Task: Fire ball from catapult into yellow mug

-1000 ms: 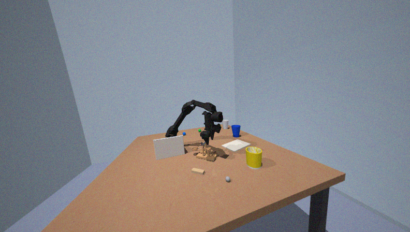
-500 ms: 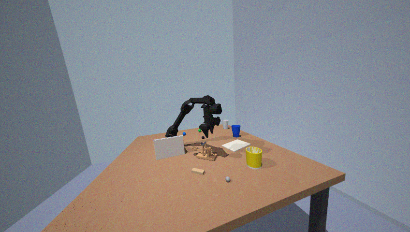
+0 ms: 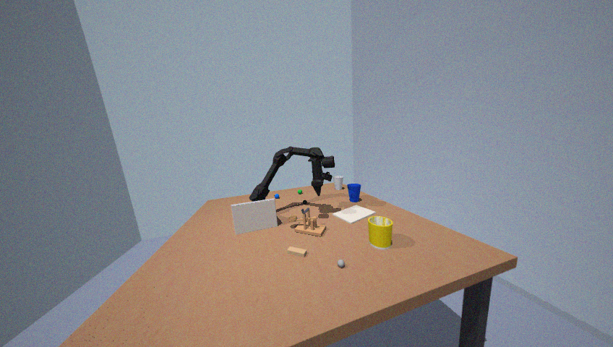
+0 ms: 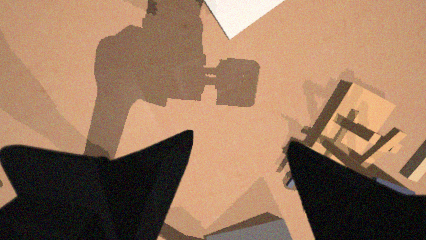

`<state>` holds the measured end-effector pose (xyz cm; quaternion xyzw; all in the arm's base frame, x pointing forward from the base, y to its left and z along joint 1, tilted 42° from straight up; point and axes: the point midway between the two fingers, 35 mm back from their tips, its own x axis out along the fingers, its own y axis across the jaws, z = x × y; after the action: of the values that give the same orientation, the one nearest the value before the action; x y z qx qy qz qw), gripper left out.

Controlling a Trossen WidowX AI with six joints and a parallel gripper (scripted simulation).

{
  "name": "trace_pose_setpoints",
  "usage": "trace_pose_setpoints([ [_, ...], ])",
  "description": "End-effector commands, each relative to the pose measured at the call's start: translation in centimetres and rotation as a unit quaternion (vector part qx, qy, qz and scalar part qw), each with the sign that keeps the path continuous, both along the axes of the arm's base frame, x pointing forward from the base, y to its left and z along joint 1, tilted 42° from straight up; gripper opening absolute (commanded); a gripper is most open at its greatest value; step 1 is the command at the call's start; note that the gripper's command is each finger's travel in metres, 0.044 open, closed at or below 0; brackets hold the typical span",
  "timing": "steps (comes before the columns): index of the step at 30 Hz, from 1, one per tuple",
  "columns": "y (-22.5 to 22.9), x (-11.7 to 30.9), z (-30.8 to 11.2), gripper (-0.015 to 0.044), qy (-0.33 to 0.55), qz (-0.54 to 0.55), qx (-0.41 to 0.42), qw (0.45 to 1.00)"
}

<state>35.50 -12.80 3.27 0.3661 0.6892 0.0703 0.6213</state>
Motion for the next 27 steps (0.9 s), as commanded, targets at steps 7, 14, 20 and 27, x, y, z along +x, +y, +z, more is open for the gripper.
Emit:
trace_pose_setpoints([
  [7,14.8,-0.5,6.8,0.0300,-0.092,0.108,0.016,0.990],
  [14,21.0,-3.2,9.3,0.0300,-0.131,0.162,0.037,0.977],
  [20,21.2,-3.1,9.3,0.0300,-0.131,0.162,0.037,0.977],
  [27,22.2,-3.0,8.2,0.0300,-0.132,0.162,0.038,0.977],
])
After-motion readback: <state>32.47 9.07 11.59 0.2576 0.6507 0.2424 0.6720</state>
